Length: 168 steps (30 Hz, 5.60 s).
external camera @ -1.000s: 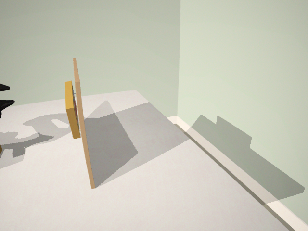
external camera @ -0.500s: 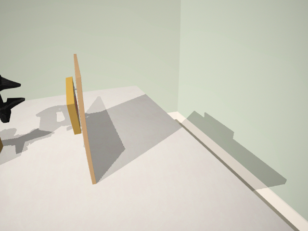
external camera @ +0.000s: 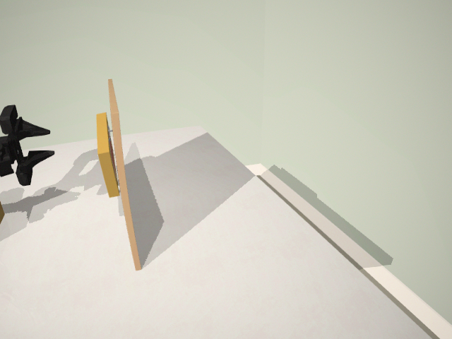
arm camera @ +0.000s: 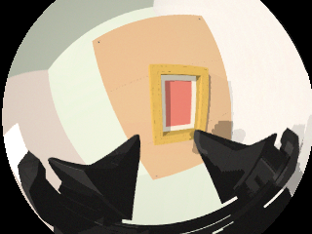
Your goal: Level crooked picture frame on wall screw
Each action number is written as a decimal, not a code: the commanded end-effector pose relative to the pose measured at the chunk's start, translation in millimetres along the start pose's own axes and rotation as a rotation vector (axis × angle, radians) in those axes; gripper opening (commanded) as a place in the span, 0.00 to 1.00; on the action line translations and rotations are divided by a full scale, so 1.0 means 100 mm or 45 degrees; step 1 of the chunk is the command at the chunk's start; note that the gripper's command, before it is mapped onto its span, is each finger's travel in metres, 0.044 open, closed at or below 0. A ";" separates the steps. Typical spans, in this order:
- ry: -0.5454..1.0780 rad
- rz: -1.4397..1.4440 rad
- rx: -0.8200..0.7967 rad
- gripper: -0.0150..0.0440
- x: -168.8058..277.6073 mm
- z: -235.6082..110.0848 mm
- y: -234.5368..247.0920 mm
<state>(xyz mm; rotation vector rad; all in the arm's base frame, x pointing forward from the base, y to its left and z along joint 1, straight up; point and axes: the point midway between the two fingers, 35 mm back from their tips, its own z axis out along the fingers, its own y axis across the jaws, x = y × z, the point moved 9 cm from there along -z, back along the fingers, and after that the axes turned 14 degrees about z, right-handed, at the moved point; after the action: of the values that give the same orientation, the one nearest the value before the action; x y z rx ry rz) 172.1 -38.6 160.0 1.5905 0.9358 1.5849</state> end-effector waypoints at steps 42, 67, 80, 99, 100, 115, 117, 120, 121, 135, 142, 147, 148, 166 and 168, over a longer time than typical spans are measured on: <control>0.013 -0.001 -0.036 0.69 0.00 0.83 0.00; 0.014 0.000 -0.039 0.69 0.01 1.18 0.01; 0.014 0.000 -0.039 0.69 0.01 1.18 0.01; 0.014 0.000 -0.039 0.69 0.00 1.18 0.01; 0.014 0.000 -0.039 0.69 0.00 1.18 0.01; 0.014 0.000 -0.039 0.29 0.00 1.18 0.01; 0.014 0.000 -0.039 0.25 0.00 1.18 0.01; 0.014 0.000 -0.039 0.25 0.00 1.18 0.01; 0.014 0.000 -0.039 0.25 0.00 1.18 0.01; 0.014 0.000 -0.039 0.25 0.02 1.18 0.05; 0.015 -0.001 -0.039 0.25 0.03 1.18 0.07; 0.015 -0.001 -0.040 0.25 0.03 1.18 0.09; 0.015 -0.001 -0.040 0.25 0.03 1.18 0.09; 0.015 -0.001 -0.040 0.25 0.04 1.18 0.12; 0.015 -0.001 -0.040 0.25 0.04 1.18 0.12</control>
<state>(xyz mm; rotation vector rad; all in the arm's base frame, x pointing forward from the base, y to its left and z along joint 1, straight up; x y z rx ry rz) 289.8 -39.1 166.9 1.5780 0.9192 1.5893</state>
